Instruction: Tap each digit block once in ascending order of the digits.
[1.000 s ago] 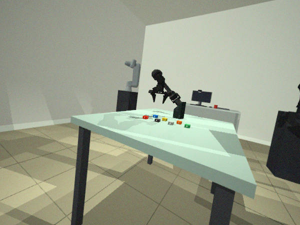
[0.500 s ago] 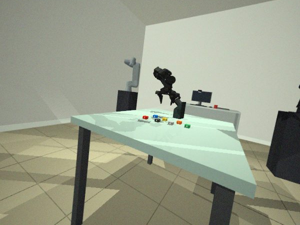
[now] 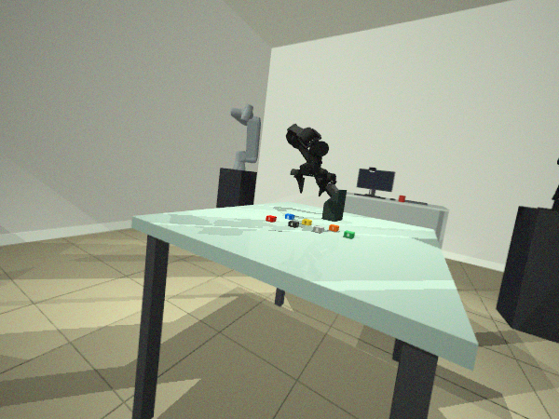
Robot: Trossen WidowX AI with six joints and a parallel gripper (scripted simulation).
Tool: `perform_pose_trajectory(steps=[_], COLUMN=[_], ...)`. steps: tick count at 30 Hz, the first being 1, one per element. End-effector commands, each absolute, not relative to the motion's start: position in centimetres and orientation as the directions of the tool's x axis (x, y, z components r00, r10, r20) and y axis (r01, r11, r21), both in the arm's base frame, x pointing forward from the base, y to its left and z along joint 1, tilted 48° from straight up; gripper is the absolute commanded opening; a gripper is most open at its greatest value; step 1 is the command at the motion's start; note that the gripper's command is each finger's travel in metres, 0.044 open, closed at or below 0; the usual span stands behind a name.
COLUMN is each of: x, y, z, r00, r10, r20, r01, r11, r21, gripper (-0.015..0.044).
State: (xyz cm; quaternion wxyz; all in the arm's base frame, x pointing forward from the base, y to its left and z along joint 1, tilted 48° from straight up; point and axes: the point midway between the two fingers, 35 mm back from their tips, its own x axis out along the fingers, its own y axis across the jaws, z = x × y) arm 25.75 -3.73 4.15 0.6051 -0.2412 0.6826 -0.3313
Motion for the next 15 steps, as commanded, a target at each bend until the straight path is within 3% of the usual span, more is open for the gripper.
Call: perform_pose_trajectory(steps=[1,7,15], x=[26.5,26.6,26.6], y=[-1.3,4.2,4.3], z=[1.6,-4.5,-4.7], r00=[-0.147,-0.148,-0.148], r10=[-0.725,-0.725,-0.725], r20=[-0.672,-0.673,-0.673], r01=[0.066,0.074,0.077], r11=[0.671,0.670,0.670], r21=[-0.738,-0.739,-0.738], gripper=[0.0400,0.0400,0.0400])
